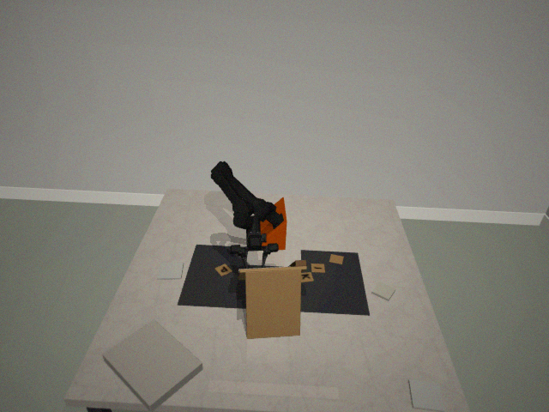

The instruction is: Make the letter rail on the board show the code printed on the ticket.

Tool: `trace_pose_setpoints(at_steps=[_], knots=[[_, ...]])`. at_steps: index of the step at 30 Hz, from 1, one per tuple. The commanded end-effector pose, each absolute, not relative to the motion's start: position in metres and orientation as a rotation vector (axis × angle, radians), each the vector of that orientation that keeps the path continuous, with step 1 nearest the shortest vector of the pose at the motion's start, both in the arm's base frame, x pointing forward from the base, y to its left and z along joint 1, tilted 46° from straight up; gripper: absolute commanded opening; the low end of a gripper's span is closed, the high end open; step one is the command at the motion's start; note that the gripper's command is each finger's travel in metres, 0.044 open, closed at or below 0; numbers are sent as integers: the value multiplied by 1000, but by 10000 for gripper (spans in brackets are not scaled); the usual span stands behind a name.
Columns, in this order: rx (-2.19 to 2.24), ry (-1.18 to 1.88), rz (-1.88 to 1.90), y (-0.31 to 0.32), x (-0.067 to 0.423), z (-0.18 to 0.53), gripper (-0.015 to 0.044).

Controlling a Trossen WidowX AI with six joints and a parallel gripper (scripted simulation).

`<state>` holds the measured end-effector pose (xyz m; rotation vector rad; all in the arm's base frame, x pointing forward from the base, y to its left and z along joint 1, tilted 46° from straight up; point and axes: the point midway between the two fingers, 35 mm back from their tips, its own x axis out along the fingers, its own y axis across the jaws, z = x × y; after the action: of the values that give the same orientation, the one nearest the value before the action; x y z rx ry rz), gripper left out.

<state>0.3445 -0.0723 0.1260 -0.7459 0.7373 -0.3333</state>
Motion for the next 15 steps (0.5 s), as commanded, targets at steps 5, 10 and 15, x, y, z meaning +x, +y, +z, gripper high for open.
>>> trace_pose_setpoints(at_steps=[5,10,15], knots=[[-744,744,-334,-68,345,119,0],[-743,744,-334,-65,345,116,0],[-743,744,-334,-62,345,113,0]])
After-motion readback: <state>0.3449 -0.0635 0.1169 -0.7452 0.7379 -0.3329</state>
